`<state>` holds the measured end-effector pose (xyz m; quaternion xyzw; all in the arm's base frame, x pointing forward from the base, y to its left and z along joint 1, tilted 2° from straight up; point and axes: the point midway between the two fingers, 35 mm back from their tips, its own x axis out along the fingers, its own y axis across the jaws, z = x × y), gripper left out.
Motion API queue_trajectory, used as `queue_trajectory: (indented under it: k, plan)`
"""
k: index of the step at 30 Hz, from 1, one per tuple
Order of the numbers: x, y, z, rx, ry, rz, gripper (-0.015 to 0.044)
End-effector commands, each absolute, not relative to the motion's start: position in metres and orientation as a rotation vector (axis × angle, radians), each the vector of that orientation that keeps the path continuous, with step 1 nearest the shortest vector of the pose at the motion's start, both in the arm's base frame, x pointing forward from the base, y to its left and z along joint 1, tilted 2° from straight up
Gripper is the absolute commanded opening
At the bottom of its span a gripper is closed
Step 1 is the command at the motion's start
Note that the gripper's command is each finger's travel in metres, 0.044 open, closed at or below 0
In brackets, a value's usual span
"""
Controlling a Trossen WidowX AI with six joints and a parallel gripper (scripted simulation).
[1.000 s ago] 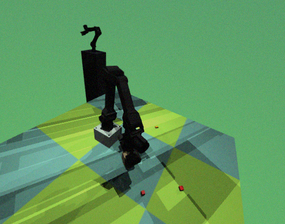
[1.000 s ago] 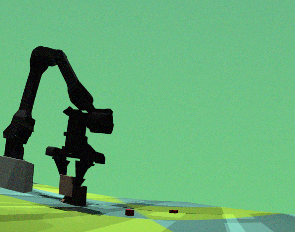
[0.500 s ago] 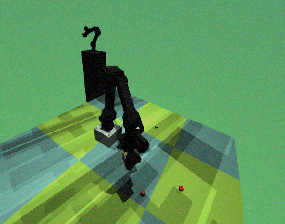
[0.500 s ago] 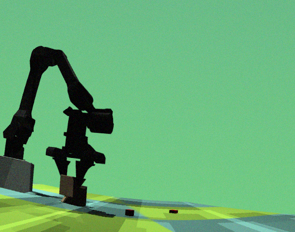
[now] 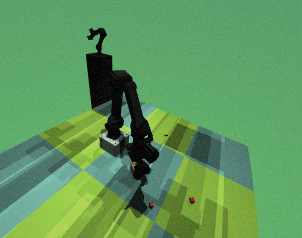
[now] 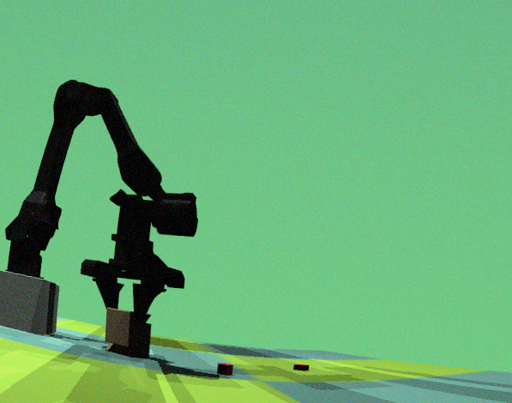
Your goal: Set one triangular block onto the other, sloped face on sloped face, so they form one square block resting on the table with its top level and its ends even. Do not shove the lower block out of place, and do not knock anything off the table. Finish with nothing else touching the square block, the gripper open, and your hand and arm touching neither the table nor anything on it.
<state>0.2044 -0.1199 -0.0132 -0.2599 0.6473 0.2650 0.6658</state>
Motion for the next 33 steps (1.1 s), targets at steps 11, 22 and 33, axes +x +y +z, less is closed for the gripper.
queue_trajectory:
  k: [11,22,33]
  plan:
    - [0.2057,-0.1162,-0.0235,-0.577,1.464,0.604,0.0]
    - [0.2065,-0.115,-0.0268,-0.577,1.464,0.604,0.0]
    - [0.2065,-0.115,-0.0268,-0.577,1.464,0.604,0.0]
